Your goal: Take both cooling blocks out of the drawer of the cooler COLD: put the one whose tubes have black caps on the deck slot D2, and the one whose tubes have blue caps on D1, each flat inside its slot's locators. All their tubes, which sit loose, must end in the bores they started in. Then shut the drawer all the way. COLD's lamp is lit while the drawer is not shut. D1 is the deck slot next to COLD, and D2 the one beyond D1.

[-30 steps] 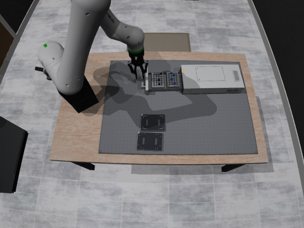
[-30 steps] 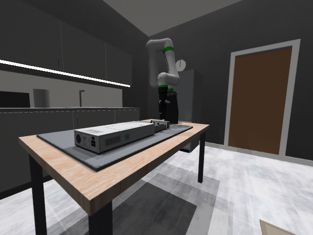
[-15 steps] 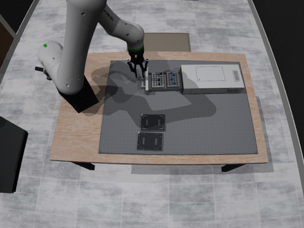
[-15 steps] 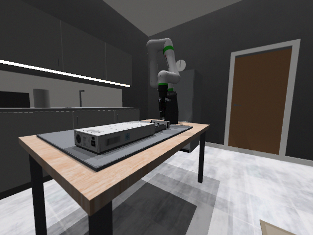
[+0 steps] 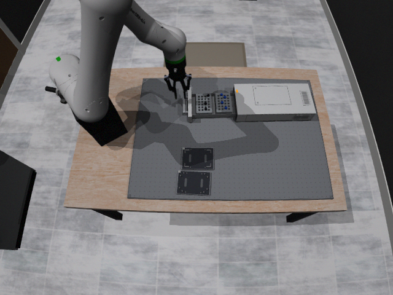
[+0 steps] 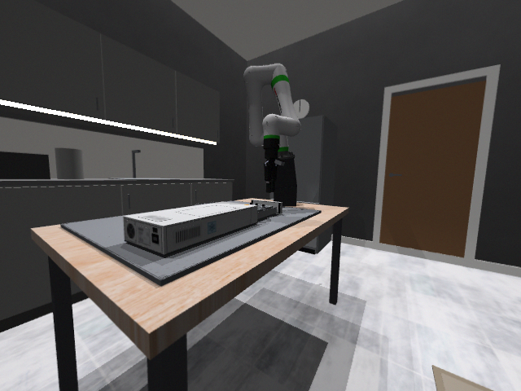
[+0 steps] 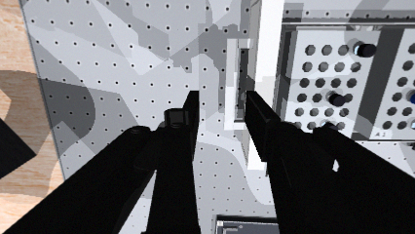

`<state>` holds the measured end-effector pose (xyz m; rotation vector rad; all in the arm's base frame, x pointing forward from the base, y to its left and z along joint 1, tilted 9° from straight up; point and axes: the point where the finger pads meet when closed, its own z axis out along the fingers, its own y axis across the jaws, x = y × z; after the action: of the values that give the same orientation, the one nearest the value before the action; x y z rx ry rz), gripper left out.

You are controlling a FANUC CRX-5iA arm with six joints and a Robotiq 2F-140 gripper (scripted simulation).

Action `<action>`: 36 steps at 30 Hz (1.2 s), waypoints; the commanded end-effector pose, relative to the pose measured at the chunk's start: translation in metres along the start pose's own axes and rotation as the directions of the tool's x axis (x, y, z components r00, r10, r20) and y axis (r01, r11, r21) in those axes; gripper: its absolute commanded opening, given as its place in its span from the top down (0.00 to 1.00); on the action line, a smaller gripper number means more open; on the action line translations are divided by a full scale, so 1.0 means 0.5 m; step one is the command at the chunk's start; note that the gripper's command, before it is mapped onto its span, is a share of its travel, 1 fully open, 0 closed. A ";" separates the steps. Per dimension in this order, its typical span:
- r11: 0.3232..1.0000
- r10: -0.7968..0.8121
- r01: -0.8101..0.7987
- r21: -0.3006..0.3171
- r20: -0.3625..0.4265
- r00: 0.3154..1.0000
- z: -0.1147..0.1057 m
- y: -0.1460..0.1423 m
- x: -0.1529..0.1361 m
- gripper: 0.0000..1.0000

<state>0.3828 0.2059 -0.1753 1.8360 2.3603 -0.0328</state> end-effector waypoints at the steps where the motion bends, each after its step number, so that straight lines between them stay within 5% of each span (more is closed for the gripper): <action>1: 1.000 0.000 0.000 -0.001 -0.001 1.000 -0.009 0.001 0.001 0.66; 25: 1.000 0.000 0.000 -0.001 -0.001 1.000 -0.062 0.002 0.001 0.66; 26: 1.000 0.000 0.000 -0.001 -0.001 1.000 -0.062 0.010 0.001 0.34; 36: 1.000 0.000 0.000 -0.001 -0.001 1.000 -0.058 0.101 0.000 0.34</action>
<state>0.4169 0.2182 -0.1434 1.8354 2.3591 -0.0311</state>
